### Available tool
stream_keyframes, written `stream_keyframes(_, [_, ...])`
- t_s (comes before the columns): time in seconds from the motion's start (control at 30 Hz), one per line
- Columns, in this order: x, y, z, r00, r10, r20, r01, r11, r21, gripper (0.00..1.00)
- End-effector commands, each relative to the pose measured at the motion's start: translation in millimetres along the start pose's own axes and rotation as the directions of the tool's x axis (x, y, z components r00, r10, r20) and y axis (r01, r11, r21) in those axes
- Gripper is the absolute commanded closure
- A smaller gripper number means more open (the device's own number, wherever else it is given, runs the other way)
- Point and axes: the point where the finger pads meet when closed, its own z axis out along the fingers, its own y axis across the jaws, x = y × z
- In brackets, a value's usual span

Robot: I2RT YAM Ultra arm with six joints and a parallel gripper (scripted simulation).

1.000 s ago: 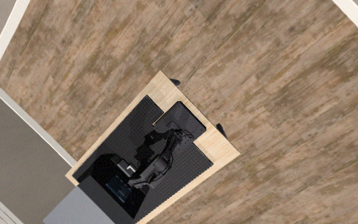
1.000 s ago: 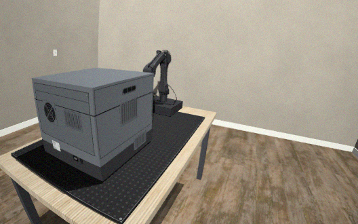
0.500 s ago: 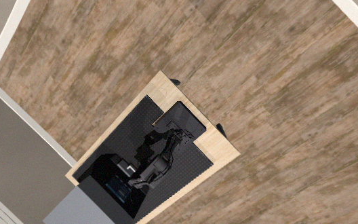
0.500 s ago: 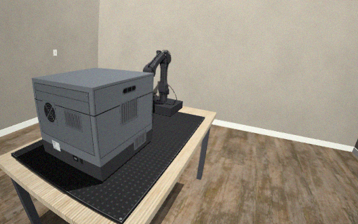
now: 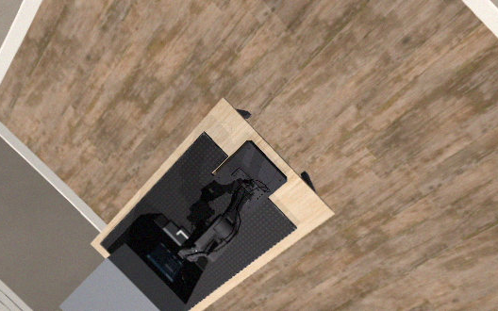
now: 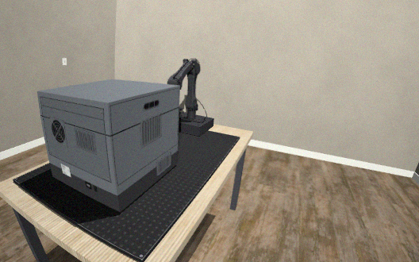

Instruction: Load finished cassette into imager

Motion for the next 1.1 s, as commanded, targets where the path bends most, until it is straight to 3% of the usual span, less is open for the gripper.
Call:
stream_keyframes(0.0, [-9.6, -0.6, -15.4, 0.999, 0.017, 0.048, -0.017, 1.0, -0.005, 0.65])
stream_keyframes(0.3, [-9.6, -0.6, -15.4, 0.999, 0.017, 0.048, -0.017, 1.0, -0.005, 0.65])
stream_keyframes(0.33, [-9.6, -0.6, -15.4, 0.999, 0.017, 0.048, -0.017, 1.0, -0.005, 0.0])
stream_keyframes(1.07, [-9.6, -0.6, -15.4, 0.999, 0.017, 0.048, -0.017, 1.0, -0.005, 0.0])
